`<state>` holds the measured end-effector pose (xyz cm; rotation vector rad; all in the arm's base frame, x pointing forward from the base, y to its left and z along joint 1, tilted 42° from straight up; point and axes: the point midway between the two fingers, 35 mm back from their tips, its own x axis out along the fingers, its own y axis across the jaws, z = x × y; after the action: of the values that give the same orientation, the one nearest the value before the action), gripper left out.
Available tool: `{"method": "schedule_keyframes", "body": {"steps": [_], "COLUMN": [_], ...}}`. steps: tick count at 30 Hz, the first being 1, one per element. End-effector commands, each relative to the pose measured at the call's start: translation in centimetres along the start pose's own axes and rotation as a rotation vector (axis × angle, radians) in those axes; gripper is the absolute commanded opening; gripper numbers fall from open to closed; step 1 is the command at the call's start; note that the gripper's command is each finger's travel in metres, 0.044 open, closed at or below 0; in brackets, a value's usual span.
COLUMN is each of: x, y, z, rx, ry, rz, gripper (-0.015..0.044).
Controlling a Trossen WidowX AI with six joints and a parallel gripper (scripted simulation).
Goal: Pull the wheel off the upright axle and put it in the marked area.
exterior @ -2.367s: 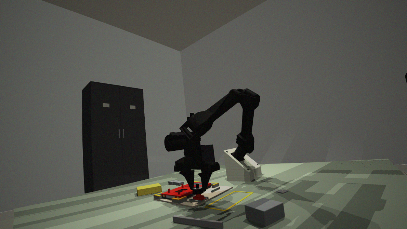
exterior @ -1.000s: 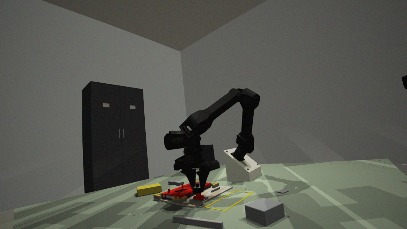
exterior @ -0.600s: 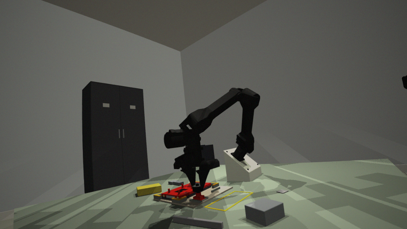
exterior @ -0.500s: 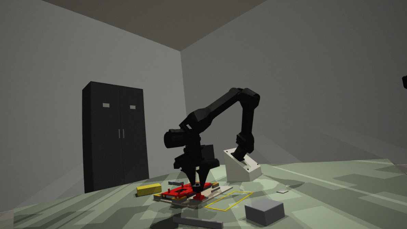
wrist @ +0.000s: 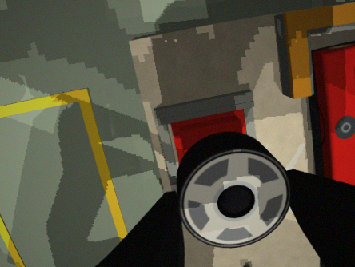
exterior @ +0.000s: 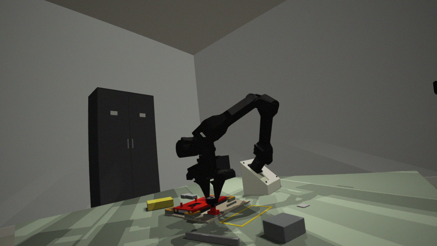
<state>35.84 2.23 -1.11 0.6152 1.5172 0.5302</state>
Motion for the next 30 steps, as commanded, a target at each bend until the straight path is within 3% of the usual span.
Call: {"method": "schedule_keyframes", "body": {"steps": [1, 30], "x": [-0.39, -1.35], "y": [-0.11, -0.12], "z": [0.07, 0.06], "rx": [-0.001, 0.000], "ry": [-0.005, -0.008], "rz": [-0.004, -0.003], "gripper": [0.0000, 0.0000]}}
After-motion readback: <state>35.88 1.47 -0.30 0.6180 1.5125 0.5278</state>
